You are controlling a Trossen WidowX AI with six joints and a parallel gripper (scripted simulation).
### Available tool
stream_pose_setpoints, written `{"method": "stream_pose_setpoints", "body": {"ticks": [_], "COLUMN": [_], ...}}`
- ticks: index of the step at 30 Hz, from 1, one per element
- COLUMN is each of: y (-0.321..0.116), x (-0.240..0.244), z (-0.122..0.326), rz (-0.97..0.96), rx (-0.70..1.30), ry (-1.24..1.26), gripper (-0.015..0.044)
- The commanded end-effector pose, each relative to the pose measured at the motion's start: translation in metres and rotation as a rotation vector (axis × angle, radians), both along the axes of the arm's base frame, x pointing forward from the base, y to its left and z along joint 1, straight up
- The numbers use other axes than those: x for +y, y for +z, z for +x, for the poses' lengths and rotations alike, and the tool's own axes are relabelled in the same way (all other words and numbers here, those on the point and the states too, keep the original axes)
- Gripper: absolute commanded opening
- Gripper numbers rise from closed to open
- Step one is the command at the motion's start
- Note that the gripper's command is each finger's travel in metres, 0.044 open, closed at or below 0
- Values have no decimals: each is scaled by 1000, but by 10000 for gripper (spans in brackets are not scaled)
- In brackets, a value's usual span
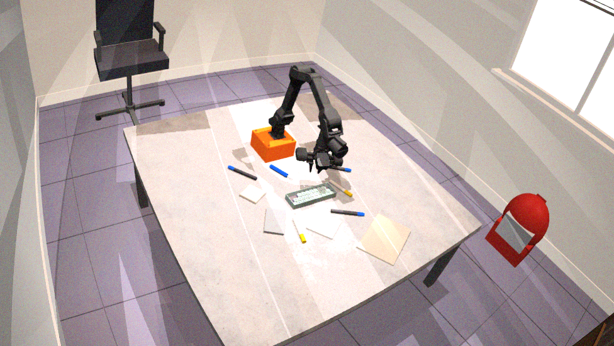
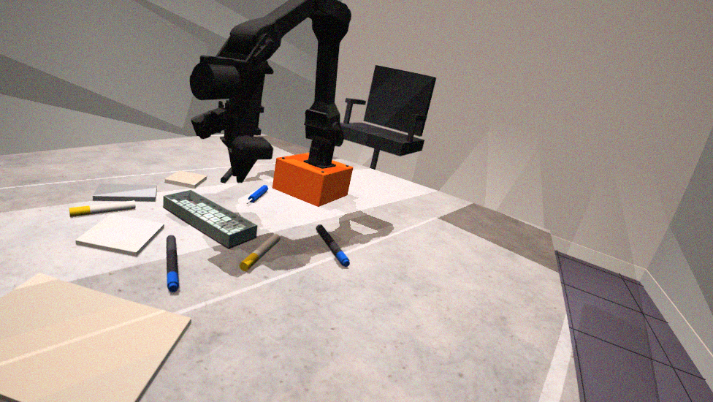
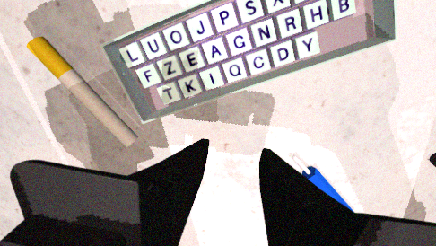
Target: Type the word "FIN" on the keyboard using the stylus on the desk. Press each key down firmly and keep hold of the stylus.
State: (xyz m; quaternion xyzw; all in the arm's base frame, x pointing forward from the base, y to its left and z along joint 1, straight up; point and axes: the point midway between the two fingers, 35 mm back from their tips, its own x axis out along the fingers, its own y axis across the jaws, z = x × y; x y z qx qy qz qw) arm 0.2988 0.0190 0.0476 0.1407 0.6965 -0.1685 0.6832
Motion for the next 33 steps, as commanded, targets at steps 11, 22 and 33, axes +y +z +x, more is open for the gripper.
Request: {"method": "stream_pose_setpoints", "body": {"ticks": [11, 22, 33], "y": [-27, -31, -31], "x": [-41, -55, -57], "z": [-70, -100, -105], "rz": [-358, -595, -639], "rx": [82, -25, -62], "ry": [-1458, -2074, -2195], "gripper": [150, 150, 150]}}
